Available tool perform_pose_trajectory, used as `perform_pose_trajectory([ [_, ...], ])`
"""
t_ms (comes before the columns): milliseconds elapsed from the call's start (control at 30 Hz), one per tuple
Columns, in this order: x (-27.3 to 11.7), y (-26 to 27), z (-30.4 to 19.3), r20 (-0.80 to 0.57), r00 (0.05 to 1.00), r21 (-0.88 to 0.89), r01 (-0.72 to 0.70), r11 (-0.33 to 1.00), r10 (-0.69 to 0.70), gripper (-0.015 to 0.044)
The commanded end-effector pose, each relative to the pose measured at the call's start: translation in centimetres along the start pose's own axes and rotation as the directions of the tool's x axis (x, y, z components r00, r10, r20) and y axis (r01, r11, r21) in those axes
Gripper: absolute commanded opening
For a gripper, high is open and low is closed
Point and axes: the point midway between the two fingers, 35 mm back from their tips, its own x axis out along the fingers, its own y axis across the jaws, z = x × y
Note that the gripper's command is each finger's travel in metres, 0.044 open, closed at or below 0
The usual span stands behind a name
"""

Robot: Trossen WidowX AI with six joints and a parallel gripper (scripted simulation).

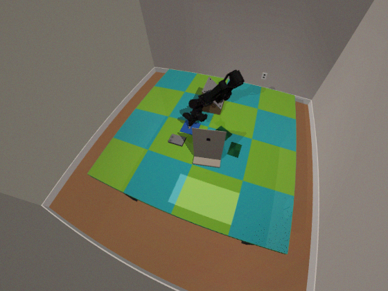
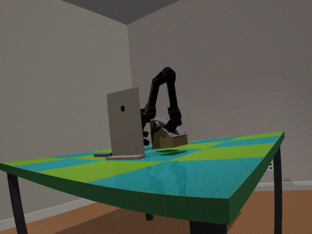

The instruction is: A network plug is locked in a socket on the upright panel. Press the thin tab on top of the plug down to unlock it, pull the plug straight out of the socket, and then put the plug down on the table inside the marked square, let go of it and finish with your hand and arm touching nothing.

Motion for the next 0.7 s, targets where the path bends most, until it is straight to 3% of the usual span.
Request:
perform_pose_trajectory([
  [0,0.16,0.12,-0.01,-0.003,1.000,0.004,0.000,1.000,0.000,0.0000],
  [300,0.17,0.09,0.05,0.000,1.000,0.000,0.000,1.000,0.000,0.0000],
  [500,0.17,0.09,0.05,0.000,1.000,0.000,0.000,1.000,0.000,0.0156],
  [667,0.15,0.09,0.05,0.000,1.000,0.000,0.000,1.000,0.000,0.0156],
])
